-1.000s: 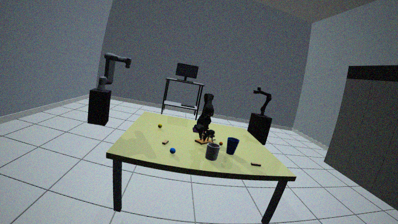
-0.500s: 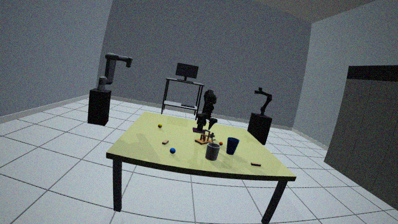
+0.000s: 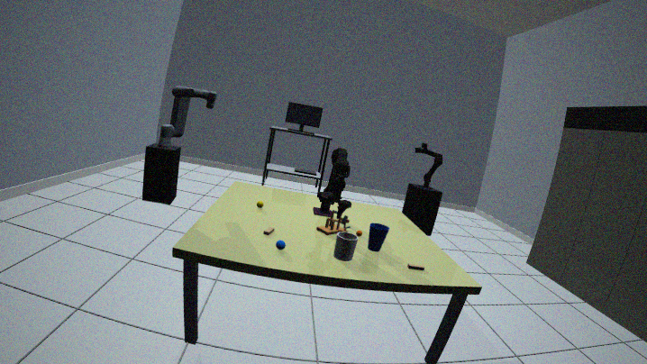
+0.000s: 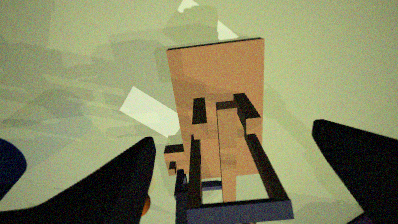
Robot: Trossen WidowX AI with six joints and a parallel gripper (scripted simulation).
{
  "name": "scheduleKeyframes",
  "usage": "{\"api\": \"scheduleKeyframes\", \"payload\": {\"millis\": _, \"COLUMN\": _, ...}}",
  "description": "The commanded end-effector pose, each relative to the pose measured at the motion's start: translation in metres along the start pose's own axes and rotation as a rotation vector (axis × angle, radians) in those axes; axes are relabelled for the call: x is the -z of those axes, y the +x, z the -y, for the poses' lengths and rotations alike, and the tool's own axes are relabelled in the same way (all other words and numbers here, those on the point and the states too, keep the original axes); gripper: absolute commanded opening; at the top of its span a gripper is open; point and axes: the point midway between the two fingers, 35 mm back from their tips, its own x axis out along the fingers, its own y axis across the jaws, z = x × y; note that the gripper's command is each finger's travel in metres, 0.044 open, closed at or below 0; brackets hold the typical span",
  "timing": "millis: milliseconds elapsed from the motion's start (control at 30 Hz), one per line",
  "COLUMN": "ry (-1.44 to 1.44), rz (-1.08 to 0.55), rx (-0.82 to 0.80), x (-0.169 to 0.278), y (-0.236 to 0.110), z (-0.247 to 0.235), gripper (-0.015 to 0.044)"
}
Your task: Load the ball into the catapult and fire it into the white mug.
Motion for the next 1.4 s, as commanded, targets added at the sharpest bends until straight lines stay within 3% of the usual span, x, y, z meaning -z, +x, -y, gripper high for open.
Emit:
{"api": "scheduleKeyframes", "payload": {"millis": 0, "ry": -0.001, "rz": 0.003, "rx": -0.002, "x": 0.000, "y": 0.007, "z": 0.000, "gripper": 0.0440}}
{"api": "scheduleKeyframes", "payload": {"millis": 1167, "ry": -0.001, "rz": 0.003, "rx": -0.003, "x": 0.000, "y": 0.060, "z": 0.000, "gripper": 0.0440}}
{"api": "scheduleKeyframes", "payload": {"millis": 1367, "ry": -0.005, "rz": 0.004, "rx": -0.005, "x": -0.001, "y": 0.056, "z": -0.001, "gripper": 0.0282}}
